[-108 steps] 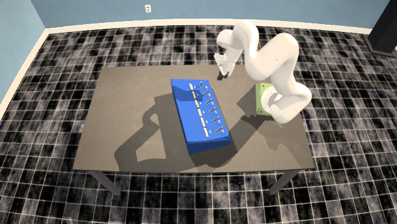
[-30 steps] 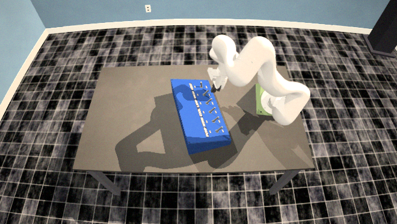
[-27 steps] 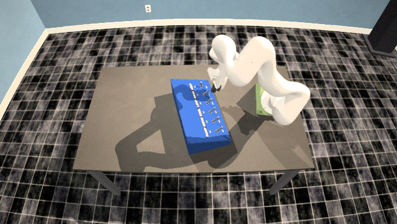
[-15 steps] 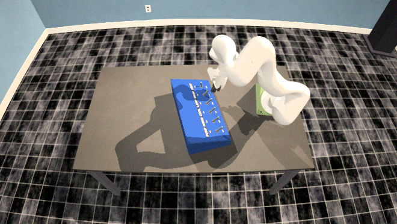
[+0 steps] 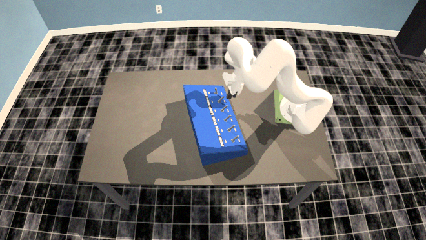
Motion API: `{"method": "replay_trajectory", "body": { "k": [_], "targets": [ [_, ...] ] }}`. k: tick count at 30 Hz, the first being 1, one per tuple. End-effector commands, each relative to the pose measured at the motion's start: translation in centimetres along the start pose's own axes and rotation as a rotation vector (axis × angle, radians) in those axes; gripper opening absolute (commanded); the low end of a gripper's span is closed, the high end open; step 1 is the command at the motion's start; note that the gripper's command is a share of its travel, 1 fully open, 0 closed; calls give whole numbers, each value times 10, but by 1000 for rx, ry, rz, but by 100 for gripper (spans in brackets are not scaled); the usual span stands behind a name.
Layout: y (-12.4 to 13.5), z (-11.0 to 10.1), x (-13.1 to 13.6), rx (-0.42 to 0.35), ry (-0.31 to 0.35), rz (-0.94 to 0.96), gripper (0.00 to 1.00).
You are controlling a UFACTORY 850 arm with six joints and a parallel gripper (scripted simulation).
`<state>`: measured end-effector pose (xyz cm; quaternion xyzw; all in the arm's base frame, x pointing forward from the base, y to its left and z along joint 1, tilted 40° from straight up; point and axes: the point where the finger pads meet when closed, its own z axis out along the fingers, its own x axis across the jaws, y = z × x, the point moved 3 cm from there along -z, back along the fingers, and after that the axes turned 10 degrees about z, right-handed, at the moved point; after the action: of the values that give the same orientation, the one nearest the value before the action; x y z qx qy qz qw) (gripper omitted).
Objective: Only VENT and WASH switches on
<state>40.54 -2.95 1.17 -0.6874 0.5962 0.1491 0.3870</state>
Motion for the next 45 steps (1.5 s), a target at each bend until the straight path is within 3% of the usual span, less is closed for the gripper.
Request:
{"method": "replay_trajectory", "body": {
  "k": [1, 45],
  "targets": [
    [-1, 0, 0, 1, 1, -1, 0],
    [-29, 0, -5, 1, 1, -1, 0]
  ]
}}
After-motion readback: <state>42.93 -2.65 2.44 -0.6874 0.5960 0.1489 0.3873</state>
